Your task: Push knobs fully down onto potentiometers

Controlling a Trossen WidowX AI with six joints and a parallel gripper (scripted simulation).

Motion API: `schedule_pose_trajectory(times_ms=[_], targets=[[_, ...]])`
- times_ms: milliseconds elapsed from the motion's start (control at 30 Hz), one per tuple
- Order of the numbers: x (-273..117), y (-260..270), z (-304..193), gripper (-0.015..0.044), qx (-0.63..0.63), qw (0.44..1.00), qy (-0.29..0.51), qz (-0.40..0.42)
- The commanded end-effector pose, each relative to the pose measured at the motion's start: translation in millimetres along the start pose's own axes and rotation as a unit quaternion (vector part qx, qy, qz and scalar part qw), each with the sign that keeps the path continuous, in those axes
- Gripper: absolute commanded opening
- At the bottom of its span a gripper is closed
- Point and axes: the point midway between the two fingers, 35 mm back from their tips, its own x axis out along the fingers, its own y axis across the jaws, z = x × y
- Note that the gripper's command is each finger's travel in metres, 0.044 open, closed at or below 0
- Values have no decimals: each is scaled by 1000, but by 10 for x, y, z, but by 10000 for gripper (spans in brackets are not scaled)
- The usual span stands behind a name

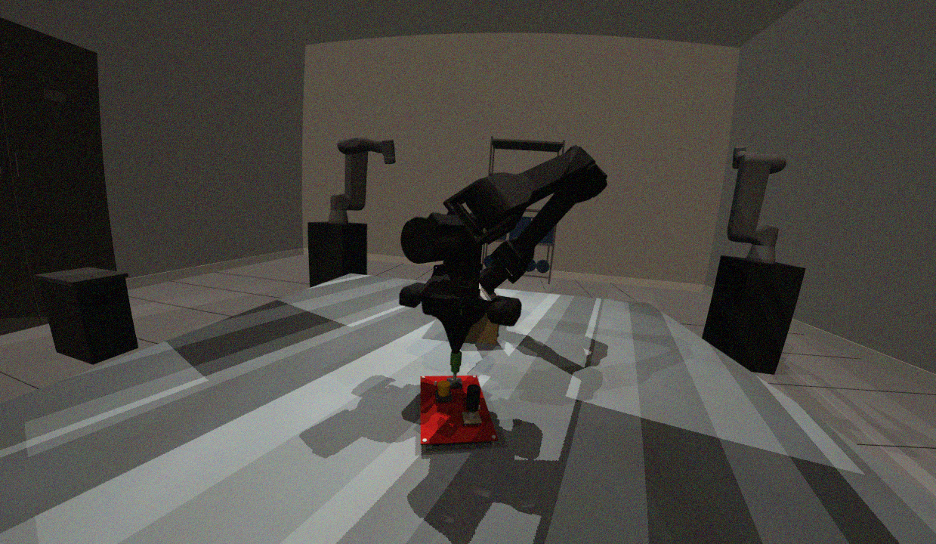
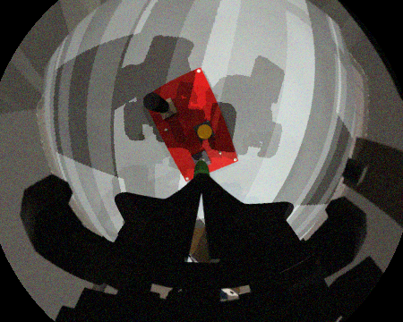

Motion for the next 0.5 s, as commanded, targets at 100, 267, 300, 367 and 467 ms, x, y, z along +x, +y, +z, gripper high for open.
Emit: schedule_pose_trajectory(times_ms=[100, 267, 300, 367, 467], targets=[[71, 22, 7, 0, -4, 1000, 3, 1], [104, 22, 6, 0, -4, 1000, 3, 1], [113, 22, 6, 0, -4, 1000, 3, 1], [126, 22, 6, 0, -4, 1000, 3, 1], [128, 22, 6, 0, -4, 1000, 3, 1]])
